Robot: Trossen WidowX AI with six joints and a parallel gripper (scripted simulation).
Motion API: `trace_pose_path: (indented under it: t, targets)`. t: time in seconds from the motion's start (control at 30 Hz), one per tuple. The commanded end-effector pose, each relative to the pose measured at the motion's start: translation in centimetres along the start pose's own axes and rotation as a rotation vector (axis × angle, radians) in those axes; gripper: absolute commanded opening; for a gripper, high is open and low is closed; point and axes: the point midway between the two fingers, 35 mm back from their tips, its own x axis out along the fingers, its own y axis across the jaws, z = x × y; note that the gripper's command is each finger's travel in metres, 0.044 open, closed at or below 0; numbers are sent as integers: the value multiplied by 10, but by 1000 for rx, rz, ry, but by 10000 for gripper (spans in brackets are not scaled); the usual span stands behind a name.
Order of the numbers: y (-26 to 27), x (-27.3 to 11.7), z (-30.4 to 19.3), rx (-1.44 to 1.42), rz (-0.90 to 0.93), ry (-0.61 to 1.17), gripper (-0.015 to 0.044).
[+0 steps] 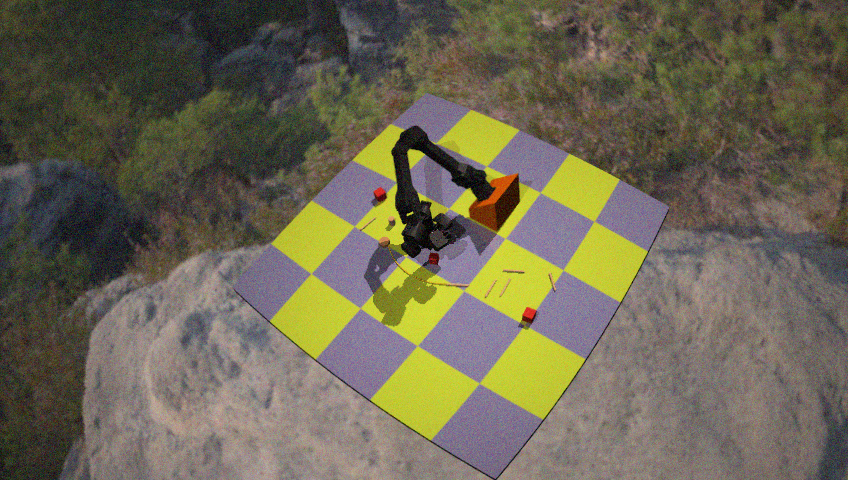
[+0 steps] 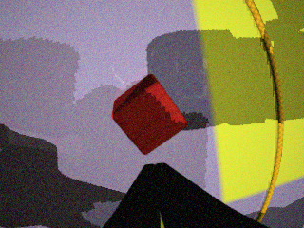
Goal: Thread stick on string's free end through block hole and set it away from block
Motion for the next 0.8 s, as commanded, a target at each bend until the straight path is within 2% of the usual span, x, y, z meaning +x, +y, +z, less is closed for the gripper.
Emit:
trace_pose_path:
  t: [0.0, 0.33, 0.5, 0.77]
  targets:
    - [-1, 0, 2, -11, 0, 0, 26]
    - [-34, -2, 114, -616, -1, -11, 289]
    - [-35, -2, 123, -658, -1, -11, 420]
    - [-35, -2, 123, -658, -1, -11, 210]
